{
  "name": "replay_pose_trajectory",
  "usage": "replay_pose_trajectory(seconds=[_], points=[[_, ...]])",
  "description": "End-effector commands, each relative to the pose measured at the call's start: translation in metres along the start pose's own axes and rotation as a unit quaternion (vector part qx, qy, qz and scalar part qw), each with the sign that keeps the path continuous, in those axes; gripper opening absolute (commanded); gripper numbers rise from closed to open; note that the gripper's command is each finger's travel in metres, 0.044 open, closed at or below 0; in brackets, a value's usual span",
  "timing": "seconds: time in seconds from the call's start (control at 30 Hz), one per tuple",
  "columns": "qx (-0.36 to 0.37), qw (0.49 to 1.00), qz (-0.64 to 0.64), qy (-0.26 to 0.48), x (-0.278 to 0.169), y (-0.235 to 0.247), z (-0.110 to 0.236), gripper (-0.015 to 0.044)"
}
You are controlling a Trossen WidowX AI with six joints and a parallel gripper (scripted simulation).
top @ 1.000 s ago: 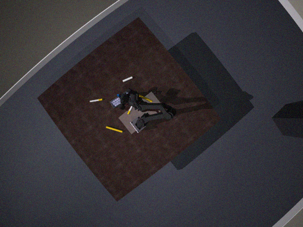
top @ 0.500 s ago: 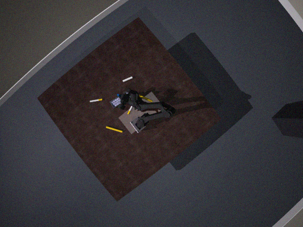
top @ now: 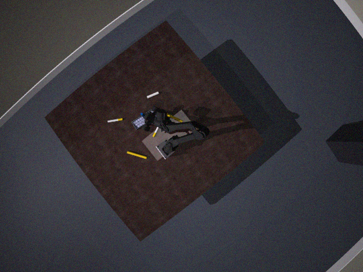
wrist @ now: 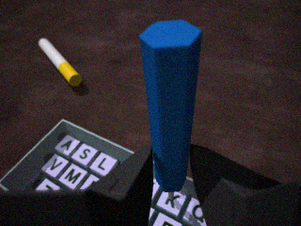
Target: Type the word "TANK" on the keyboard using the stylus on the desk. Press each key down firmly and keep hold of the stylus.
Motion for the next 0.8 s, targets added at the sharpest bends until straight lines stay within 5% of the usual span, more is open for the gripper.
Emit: replay_pose_trajectory(seconds=[0.0,0.77], points=[[0.001,1.0,0.001,-0.002,-0.001,0.0,-0.001,0.0081],[0.002,1.0,0.001,-0.002,0.026,-0.002,0.014,0.0081]])
Point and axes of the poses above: the point midway between the two fingers, 35 mm back from their tips, its own z axis back along the fingers, its own y axis across the jaws, x = y × z, the point moved 5 cm from there along z, back along the fingers, and after that the axes turned 5 degrees about z, right-handed, at the moved point
